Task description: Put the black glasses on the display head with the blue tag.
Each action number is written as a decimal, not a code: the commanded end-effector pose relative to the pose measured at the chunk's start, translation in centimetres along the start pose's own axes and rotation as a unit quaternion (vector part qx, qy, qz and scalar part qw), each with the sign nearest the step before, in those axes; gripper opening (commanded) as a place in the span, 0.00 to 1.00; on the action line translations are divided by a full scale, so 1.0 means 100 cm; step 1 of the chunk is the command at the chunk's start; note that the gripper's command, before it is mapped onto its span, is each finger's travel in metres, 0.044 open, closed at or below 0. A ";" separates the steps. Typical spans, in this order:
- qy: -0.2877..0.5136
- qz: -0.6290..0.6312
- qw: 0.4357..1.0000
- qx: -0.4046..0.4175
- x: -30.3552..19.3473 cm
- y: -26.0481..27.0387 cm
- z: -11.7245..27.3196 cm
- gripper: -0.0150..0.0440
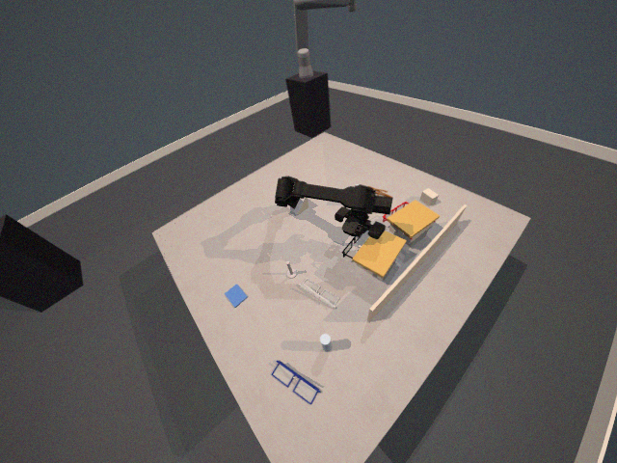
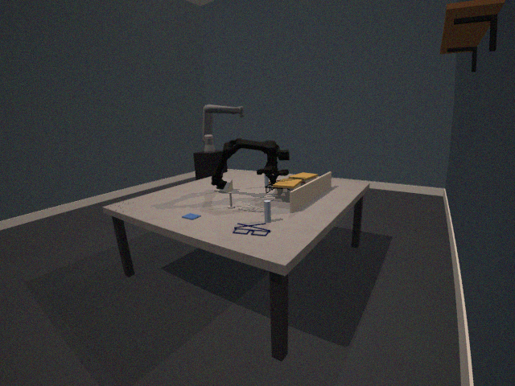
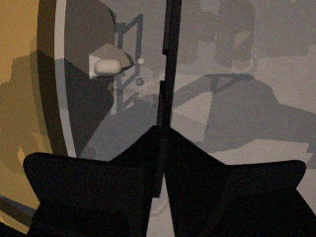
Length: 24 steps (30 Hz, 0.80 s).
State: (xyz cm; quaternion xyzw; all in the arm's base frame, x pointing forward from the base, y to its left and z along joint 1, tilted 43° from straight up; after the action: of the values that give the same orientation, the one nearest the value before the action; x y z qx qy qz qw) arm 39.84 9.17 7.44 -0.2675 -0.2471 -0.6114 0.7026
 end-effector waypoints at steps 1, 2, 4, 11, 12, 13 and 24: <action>-0.002 0.002 1.000 0.001 0.000 0.006 0.000 0.25; -0.002 0.002 1.000 0.001 0.000 0.007 0.000 0.25; -0.002 0.002 1.000 0.001 0.000 0.009 0.000 0.25; -0.002 0.002 1.000 0.001 0.000 0.016 0.000 0.25; -0.002 0.002 1.000 0.001 0.000 0.016 0.000 0.25; -0.002 0.002 1.000 0.001 0.000 0.017 0.000 0.25; -0.002 0.002 1.000 0.001 0.000 0.017 -0.002 0.25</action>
State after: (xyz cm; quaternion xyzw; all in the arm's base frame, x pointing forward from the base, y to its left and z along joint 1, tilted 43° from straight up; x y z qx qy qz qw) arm 41.52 9.25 7.23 -0.2675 -0.2473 -0.6112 0.7026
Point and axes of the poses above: the point midway between the two fingers, 35 mm back from their tips, its own z axis back along the fingers, its own y axis across the jaws, x = y × z, the point moved 5 cm from there along z, back along the fingers
